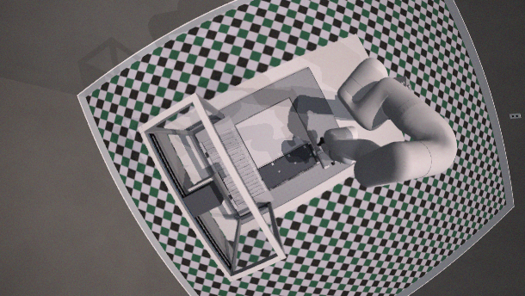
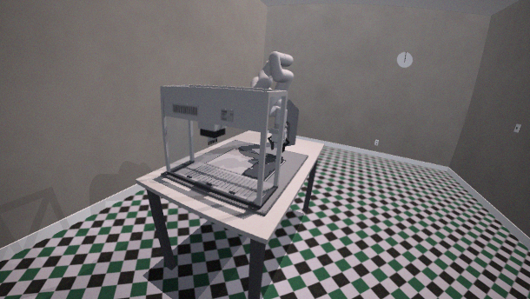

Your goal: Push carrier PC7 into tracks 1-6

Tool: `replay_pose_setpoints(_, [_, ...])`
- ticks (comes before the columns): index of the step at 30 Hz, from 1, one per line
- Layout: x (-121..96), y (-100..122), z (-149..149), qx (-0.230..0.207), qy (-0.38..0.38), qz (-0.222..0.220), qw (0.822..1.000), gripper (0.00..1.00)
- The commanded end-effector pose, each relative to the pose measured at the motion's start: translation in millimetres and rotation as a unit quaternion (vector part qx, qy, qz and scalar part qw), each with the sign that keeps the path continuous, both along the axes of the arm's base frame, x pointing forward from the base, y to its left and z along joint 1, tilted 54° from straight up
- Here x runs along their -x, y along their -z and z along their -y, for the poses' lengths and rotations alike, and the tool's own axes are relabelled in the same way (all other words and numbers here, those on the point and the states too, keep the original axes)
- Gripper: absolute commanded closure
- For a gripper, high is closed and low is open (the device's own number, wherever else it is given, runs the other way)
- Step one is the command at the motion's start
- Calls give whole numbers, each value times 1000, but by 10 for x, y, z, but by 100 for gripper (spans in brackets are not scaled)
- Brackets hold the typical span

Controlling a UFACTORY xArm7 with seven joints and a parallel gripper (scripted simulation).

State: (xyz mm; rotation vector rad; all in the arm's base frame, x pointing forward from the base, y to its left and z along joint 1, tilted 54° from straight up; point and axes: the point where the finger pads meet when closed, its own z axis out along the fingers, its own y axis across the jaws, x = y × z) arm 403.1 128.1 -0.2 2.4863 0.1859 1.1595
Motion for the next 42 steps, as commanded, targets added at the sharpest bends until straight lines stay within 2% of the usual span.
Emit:
replay_pose_setpoints(1, [-72,54,17,-1,-1,0,1000,18])
replay_pose_setpoints(42, [-241,183,81,-1,-1,0,1000,18])
